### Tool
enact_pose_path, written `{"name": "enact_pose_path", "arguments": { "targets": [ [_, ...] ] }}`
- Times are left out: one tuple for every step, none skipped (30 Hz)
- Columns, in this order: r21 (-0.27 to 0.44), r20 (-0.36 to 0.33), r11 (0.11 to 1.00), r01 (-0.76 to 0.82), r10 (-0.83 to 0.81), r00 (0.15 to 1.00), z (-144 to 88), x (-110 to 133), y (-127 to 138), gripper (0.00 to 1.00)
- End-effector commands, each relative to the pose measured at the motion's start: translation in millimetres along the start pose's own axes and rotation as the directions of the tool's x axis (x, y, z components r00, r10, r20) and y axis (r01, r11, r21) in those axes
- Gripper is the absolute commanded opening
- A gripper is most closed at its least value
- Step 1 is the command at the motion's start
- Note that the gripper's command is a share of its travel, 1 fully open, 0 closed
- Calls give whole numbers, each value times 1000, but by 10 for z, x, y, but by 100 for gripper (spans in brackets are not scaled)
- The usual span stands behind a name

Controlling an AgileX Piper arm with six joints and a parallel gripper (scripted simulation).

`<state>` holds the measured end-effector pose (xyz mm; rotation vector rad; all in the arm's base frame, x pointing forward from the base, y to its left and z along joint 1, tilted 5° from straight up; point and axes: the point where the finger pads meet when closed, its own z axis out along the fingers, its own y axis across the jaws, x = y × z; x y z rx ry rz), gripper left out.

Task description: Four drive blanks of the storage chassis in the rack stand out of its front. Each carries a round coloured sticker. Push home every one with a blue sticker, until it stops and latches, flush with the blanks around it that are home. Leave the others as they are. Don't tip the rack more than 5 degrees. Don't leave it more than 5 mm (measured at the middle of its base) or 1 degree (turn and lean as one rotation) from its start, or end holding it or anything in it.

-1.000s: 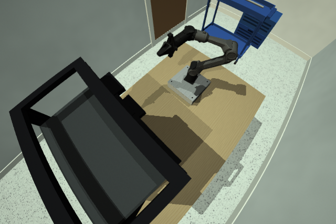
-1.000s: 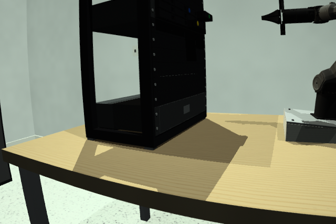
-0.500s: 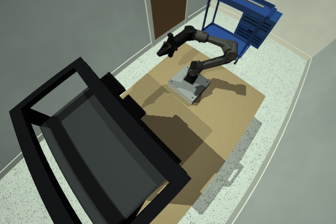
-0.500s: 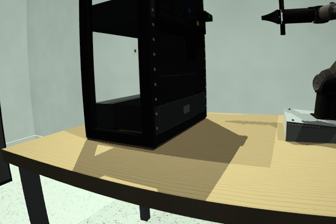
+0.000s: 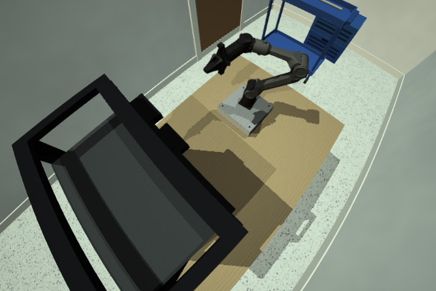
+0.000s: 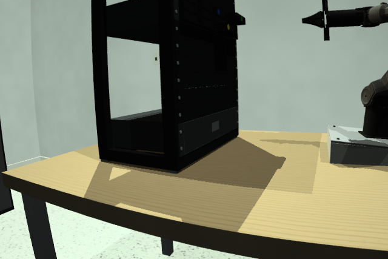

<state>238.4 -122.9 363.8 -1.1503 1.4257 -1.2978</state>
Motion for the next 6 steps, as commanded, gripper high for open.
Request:
{"name": "enact_pose_path", "arguments": {
  "targets": [
    [1,1,1000,0,0,1000,-3,-9,0,0],
    [1,1,1000,0,0,1000,-3,-9,0,0],
    [1,1,1000,0,0,1000,-3,-9,0,0],
    [1,1,1000,0,0,1000,-3,-9,0,0],
    [1,1,1000,0,0,1000,-3,-9,0,0],
    [1,1,1000,0,0,1000,-3,-9,0,0]
  ]
}}
